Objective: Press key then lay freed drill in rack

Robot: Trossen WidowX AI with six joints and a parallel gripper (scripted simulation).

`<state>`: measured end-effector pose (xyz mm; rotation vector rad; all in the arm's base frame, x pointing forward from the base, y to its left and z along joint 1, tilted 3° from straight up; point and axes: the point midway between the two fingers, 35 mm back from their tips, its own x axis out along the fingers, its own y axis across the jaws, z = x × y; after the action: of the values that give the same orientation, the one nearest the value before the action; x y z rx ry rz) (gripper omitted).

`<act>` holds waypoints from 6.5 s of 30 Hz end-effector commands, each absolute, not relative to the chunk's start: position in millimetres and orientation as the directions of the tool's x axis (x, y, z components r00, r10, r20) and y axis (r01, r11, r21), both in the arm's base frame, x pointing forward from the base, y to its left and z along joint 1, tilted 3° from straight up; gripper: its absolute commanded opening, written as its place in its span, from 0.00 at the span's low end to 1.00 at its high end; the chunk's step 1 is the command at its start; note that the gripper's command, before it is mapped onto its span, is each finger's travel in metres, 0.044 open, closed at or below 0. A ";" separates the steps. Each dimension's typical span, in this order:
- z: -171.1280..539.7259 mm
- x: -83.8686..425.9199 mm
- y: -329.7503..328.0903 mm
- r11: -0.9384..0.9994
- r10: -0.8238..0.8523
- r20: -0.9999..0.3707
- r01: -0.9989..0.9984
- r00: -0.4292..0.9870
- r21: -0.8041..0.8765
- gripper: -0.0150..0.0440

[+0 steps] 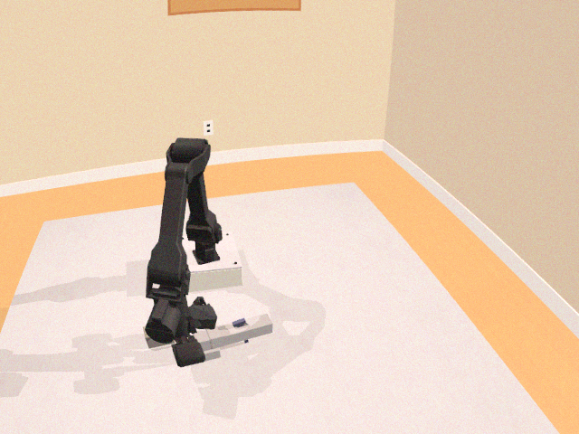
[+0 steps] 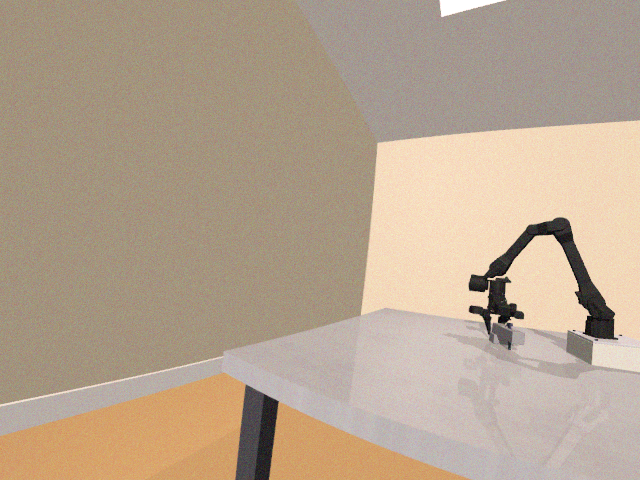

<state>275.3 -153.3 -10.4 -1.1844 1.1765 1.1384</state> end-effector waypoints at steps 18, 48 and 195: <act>-10.5 274.2 -162.6 0.056 0.022 -0.998 -0.997 0.055 -0.053 0.25; -11.0 272.1 -193.1 0.060 0.019 -0.998 -0.997 0.053 -0.052 0.57; 1.9 268.0 -244.6 0.056 0.015 -0.998 -0.997 0.054 -0.053 0.25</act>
<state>268.0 -244.6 -0.4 -1.1783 1.1855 1.1340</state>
